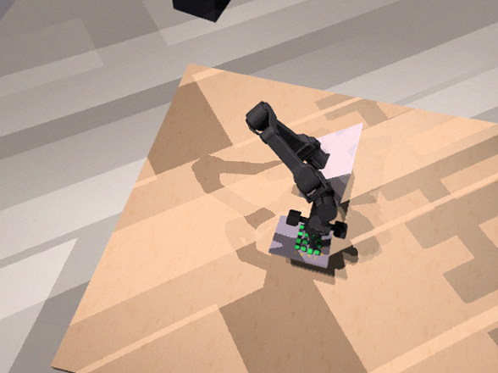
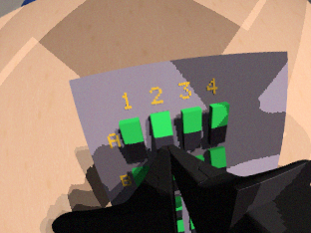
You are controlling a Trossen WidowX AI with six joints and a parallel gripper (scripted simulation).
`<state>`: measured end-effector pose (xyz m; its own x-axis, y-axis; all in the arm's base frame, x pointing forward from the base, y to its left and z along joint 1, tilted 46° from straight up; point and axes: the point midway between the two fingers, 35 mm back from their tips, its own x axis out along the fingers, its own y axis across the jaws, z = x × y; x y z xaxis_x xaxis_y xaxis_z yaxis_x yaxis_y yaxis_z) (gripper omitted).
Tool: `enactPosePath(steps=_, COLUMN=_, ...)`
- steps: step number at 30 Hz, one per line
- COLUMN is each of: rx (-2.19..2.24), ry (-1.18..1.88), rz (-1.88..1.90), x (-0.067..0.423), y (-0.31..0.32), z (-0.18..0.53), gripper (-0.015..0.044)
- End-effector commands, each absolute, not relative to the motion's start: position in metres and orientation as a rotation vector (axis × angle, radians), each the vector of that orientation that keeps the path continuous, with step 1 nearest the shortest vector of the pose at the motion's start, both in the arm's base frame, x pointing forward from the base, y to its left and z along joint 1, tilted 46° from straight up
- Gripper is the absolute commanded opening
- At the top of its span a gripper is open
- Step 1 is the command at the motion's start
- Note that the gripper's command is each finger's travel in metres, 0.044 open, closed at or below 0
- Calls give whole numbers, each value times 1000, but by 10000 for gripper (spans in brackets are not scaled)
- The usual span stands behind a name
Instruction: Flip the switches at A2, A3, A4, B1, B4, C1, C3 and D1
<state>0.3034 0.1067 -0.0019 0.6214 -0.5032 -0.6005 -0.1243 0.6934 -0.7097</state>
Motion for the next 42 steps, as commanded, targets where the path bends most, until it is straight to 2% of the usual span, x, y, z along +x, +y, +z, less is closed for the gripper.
enactPosePath(steps=1, rx=-800, ry=896, rz=-241, x=304, y=107, z=-3, gripper=0)
enactPosePath(steps=42, rx=-800, ry=896, rz=-241, x=307, y=104, z=-6, gripper=0)
